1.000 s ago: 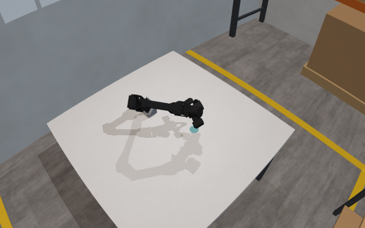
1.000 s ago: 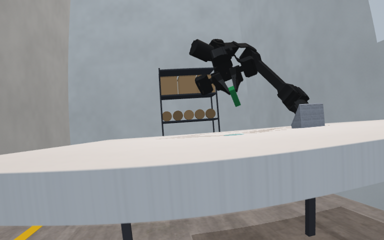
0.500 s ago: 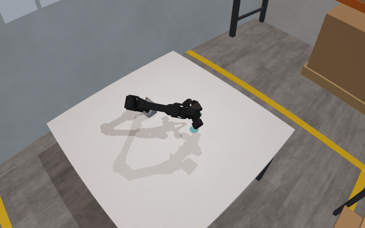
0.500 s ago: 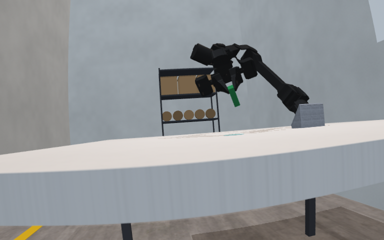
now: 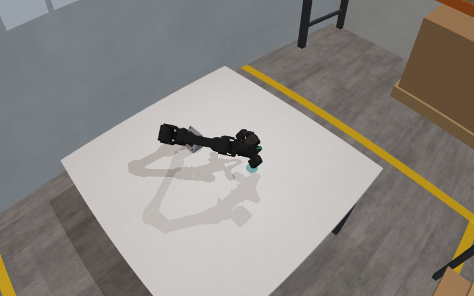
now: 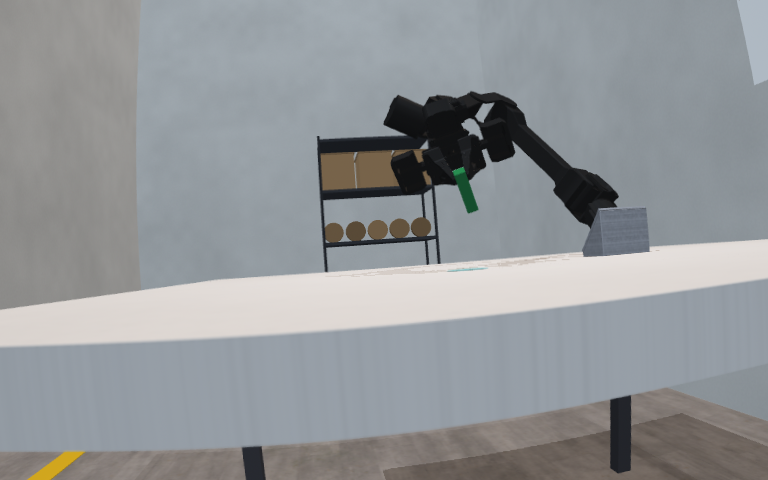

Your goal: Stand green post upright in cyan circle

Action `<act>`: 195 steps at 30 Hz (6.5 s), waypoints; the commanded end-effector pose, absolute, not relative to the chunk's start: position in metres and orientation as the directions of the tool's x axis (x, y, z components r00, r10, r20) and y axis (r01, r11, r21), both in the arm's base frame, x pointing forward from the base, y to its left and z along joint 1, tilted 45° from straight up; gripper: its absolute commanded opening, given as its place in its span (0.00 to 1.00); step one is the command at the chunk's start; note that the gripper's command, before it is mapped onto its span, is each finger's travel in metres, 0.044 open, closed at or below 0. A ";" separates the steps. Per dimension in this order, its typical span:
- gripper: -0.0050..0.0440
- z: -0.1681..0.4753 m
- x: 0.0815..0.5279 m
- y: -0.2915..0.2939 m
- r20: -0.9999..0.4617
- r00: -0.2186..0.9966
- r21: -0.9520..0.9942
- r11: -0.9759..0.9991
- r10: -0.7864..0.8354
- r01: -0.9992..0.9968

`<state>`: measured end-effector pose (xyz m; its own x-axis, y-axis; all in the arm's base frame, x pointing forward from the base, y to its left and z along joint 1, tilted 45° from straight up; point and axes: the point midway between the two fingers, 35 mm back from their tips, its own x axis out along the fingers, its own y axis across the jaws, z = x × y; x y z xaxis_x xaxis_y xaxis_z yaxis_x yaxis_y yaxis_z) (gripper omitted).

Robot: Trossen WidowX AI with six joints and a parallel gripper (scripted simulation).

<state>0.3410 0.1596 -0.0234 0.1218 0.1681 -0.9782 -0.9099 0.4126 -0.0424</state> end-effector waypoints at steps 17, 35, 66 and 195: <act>0.15 -0.008 0.343 0.160 -0.931 0.208 -0.084 0.377 0.301 -0.923; 0.15 0.000 0.340 0.157 -0.878 0.268 -0.127 0.348 0.396 -0.929; 0.15 0.016 0.331 0.151 -0.765 0.361 -0.229 0.299 0.533 -0.926; 0.92 -0.052 0.335 0.081 -0.709 0.407 -0.293 0.284 0.576 -0.913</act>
<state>0.3263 0.0757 -0.0633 0.3890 0.5745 -0.7201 -0.9196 0.2883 -0.2668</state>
